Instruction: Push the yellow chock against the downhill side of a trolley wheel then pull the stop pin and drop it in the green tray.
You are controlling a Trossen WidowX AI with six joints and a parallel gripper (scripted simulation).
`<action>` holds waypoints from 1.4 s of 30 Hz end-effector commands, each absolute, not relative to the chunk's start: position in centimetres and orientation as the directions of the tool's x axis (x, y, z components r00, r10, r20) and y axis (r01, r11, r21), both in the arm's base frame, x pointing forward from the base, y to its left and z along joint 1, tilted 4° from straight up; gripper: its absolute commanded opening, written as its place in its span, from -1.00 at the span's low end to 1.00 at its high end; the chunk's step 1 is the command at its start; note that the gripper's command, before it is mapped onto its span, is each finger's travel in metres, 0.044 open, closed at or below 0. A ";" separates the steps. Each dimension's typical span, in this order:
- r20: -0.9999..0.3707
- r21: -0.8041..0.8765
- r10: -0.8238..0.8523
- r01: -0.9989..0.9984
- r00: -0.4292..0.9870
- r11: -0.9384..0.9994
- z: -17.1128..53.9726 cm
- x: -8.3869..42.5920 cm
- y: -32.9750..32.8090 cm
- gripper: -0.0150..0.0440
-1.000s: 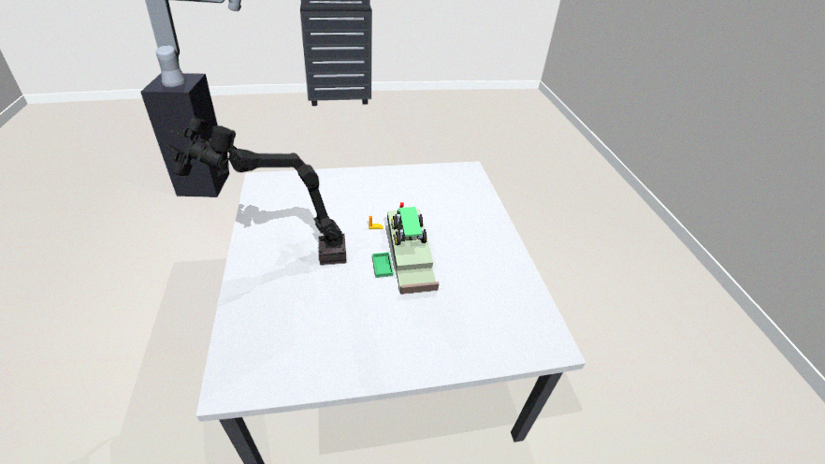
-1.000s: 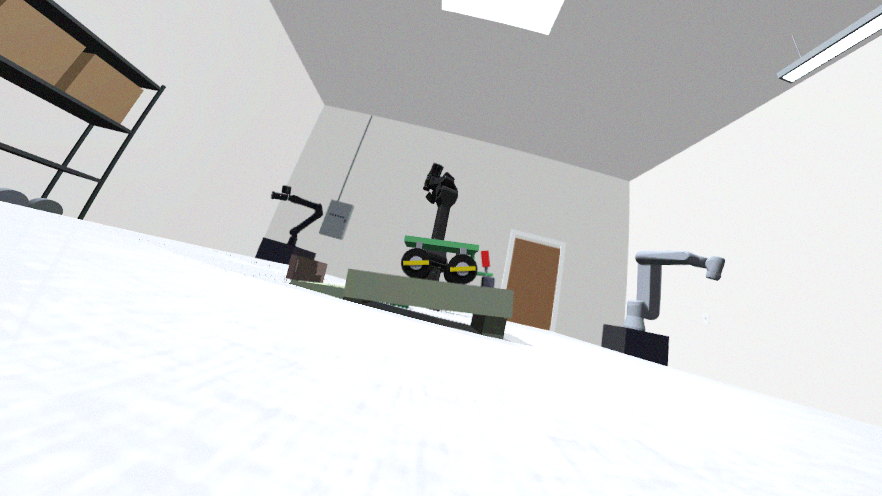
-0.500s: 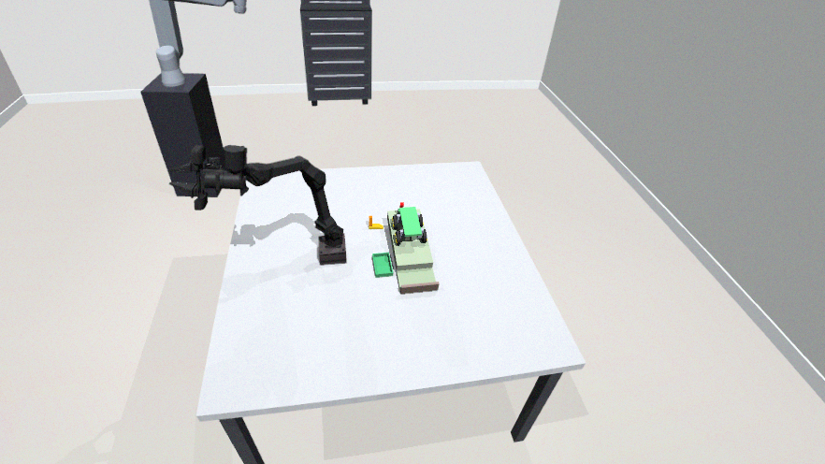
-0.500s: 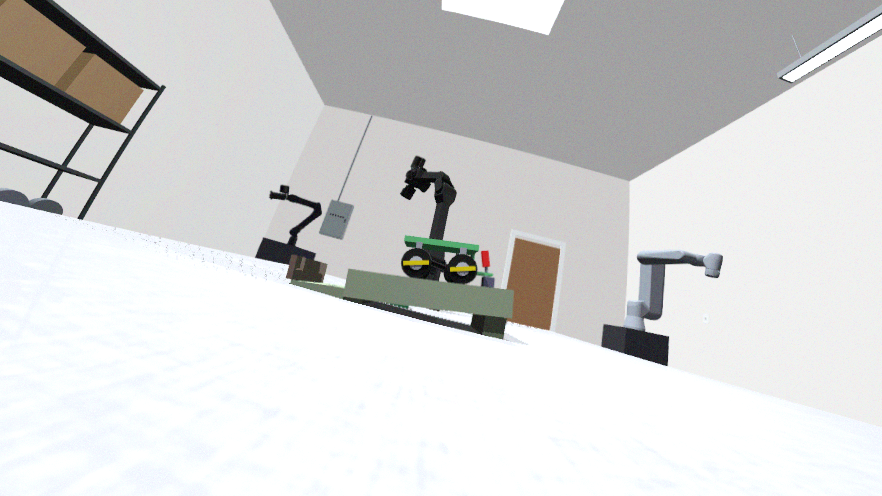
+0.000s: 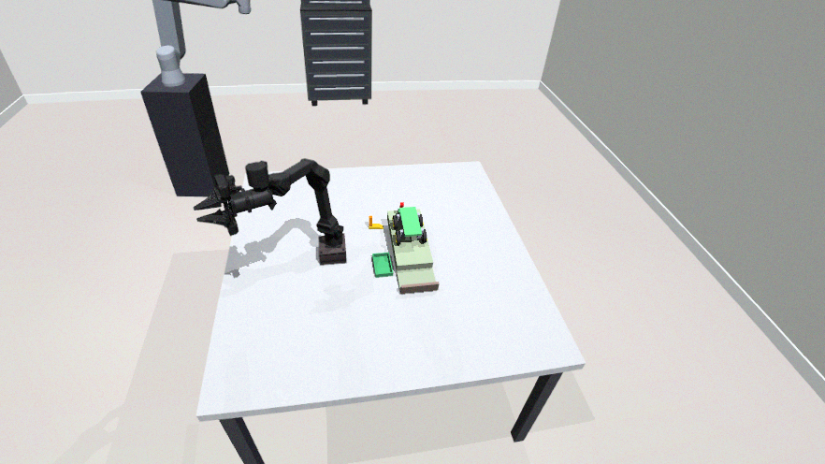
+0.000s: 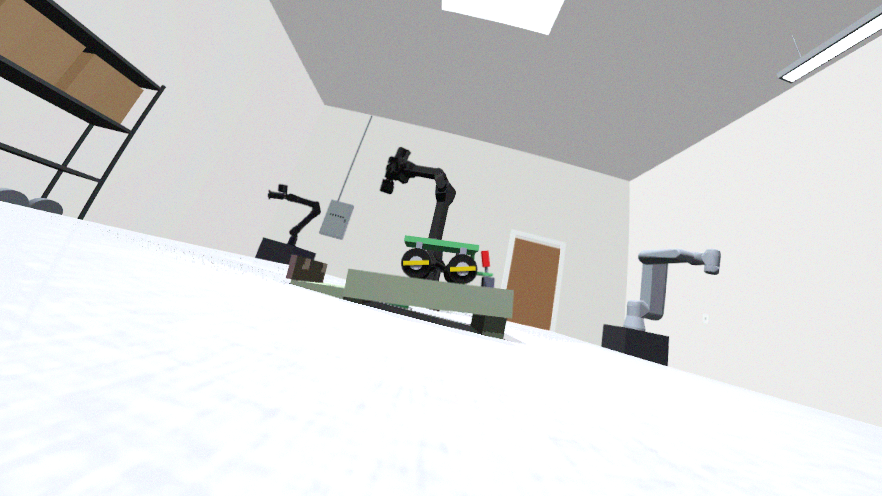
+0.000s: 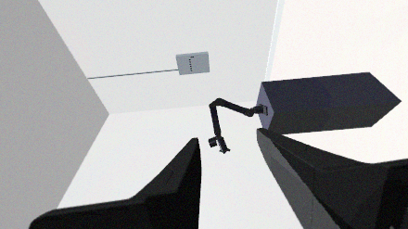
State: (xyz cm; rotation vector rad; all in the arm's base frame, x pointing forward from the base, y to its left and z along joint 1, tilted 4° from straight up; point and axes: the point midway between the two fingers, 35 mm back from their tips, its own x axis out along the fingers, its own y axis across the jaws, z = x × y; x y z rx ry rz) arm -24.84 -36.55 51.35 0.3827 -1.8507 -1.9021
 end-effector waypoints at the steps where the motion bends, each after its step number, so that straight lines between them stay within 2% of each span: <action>1: 0.076 0.983 -0.596 0.158 -0.799 -0.088 50.0 -21.5 -38.9 0.15; 12: -0.042 0.894 -0.817 0.344 -0.575 -0.288 46.0 -10.2 -43.7 0.15; 22: -0.183 0.771 -0.936 0.547 -0.300 -0.326 41.4 0.8 -44.6 0.15; 31: -0.284 0.606 -0.957 0.763 -0.056 -0.225 38.1 10.3 -42.9 0.15; 42: -0.409 0.383 -0.885 0.922 0.223 0.055 34.1 20.8 -37.8 0.15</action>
